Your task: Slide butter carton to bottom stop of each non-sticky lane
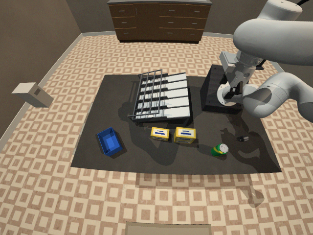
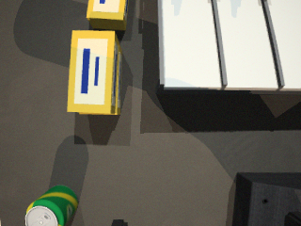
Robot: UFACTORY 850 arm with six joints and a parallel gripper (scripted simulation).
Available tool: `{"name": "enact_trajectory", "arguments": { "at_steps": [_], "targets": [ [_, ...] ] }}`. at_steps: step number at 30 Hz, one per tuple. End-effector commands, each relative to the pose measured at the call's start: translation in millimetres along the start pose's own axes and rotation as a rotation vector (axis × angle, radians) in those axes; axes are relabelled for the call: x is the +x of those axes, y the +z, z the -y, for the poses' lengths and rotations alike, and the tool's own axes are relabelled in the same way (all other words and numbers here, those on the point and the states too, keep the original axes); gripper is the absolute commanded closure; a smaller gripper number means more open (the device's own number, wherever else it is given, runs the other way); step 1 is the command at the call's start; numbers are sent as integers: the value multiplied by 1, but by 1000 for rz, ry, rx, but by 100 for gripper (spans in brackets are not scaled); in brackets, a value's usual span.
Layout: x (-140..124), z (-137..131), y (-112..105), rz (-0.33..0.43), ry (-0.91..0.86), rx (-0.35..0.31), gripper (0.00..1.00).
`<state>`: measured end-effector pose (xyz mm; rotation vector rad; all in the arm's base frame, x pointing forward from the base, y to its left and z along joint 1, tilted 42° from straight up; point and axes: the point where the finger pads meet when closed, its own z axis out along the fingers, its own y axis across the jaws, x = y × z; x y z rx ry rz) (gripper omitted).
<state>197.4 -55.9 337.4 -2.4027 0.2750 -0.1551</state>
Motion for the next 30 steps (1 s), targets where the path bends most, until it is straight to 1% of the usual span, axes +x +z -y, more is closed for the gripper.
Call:
{"name": "enact_trajectory", "arguments": {
  "at_steps": [1,6,7,30],
  "targets": [
    [0,0,0,0,1,5,0],
    [0,0,0,0,1,5,0],
    [0,0,-1,0,0,4,10],
    [0,0,-1,0,0,4,10]
  ]
}}
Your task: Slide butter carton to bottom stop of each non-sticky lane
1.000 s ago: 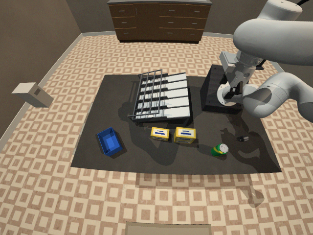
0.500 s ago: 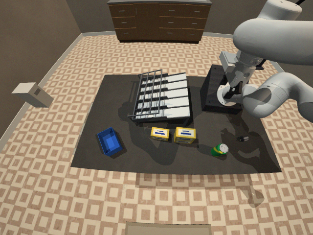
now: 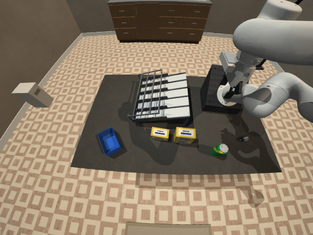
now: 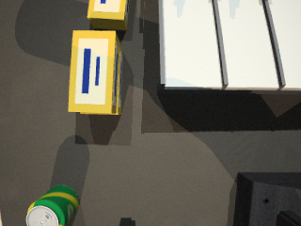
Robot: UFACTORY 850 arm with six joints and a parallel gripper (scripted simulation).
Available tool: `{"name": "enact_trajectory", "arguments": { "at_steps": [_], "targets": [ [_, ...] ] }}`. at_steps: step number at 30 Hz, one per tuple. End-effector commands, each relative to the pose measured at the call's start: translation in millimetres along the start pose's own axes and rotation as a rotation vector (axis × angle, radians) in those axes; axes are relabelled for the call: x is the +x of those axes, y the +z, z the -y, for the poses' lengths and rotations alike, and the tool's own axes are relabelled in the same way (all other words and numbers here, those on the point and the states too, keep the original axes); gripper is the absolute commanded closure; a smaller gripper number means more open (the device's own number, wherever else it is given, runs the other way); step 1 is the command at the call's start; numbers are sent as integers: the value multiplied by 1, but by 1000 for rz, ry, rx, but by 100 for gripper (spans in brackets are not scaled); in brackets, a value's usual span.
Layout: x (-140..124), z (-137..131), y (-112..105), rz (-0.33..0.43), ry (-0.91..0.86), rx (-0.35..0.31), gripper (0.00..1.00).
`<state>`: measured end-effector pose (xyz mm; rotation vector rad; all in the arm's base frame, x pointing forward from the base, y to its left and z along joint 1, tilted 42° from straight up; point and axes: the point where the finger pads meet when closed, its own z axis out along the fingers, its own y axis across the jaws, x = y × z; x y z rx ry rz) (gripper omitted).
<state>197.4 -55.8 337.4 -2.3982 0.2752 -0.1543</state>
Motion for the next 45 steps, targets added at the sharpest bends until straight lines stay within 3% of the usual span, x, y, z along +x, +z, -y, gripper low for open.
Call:
{"name": "enact_trajectory", "arguments": {
  "at_steps": [1,10,11,15,25,45],
  "targets": [
    [0,0,-1,-1,-1,-1,10],
    [0,0,-1,-1,-1,-1,10],
    [46,39,36,-1,47,-1,10],
    [54,47,43,-1,47,-1,10],
    [126,108,100,-1,47,-1,10],
    [132,111,108,-1,47,-1,10]
  ]
}}
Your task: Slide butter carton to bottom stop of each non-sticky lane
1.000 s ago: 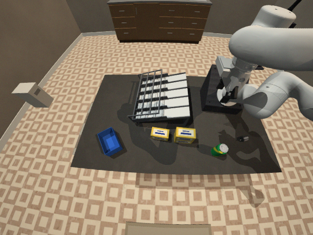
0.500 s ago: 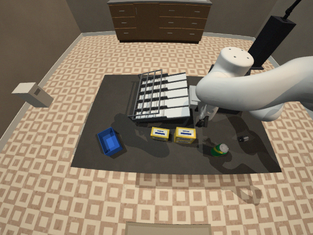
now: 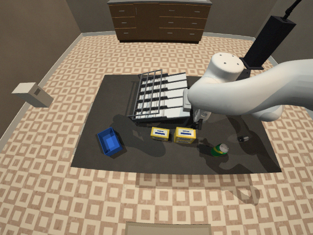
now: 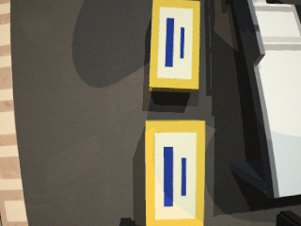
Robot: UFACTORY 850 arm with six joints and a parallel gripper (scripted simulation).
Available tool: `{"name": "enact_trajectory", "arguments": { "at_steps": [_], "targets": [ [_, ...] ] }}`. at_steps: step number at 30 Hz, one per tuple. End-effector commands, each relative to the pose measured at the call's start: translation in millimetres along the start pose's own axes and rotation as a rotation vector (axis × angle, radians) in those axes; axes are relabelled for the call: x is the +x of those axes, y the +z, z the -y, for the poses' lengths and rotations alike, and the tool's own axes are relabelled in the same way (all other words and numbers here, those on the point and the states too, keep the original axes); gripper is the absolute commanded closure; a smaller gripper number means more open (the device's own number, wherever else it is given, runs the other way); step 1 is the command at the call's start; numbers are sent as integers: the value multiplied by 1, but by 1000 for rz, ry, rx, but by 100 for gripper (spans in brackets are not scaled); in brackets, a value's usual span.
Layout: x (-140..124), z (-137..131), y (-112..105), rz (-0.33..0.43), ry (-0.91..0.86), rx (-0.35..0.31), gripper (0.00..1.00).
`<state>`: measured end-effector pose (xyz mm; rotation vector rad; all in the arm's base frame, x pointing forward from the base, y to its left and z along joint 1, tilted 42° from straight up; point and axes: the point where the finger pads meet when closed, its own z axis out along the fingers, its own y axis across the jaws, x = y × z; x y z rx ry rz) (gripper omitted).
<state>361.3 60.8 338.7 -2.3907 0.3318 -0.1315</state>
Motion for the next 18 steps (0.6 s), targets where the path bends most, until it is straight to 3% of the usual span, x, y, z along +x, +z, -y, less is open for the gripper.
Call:
{"name": "enact_trajectory", "arguments": {
  "at_steps": [1,14,18],
  "targets": [
    [0,0,7,-1,-1,0,10],
    [0,1,59,-1,-1,1,10],
    [0,0,54,0,0,-1,10]
  ]
}}
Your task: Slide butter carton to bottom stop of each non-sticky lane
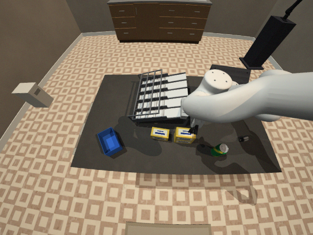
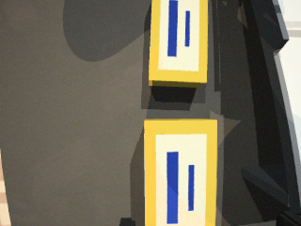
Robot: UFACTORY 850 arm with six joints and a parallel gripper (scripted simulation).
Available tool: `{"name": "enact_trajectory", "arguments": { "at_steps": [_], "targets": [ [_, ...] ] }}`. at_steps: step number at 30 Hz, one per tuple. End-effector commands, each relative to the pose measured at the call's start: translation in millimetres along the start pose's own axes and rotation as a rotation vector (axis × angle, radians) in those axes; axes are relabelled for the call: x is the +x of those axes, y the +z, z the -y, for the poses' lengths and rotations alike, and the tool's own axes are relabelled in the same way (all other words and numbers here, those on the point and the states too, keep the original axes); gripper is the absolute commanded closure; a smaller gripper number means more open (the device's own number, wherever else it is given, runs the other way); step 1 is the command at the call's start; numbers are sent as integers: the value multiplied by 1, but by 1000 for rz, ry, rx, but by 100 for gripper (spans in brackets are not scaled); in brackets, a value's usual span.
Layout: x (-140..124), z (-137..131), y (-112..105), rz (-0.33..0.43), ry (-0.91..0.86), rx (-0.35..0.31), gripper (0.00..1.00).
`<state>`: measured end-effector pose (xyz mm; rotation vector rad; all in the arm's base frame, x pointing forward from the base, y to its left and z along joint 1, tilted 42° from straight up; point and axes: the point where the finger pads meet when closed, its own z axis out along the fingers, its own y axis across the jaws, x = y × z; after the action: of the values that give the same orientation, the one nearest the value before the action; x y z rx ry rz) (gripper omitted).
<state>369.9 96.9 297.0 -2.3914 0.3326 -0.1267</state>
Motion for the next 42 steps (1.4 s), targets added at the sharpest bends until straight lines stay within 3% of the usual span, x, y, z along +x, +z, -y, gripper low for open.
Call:
{"name": "enact_trajectory", "arguments": {
  "at_steps": [1,13,15,16,30,32,33,42],
  "targets": [
    [1,1,2,-3,-2,0,10],
    [2,1,50,-4,-2,1,10],
    [2,1,50,-4,-2,1,10],
    [1,1,40,-2,-1,-1,10],
    [3,2,96,-4,-3,2,10],
    [3,2,96,-4,-3,2,10],
    [2,1,84,-2,-2,-1,10],
    [3,1,102,-4,-2,1,10]
  ]
}}
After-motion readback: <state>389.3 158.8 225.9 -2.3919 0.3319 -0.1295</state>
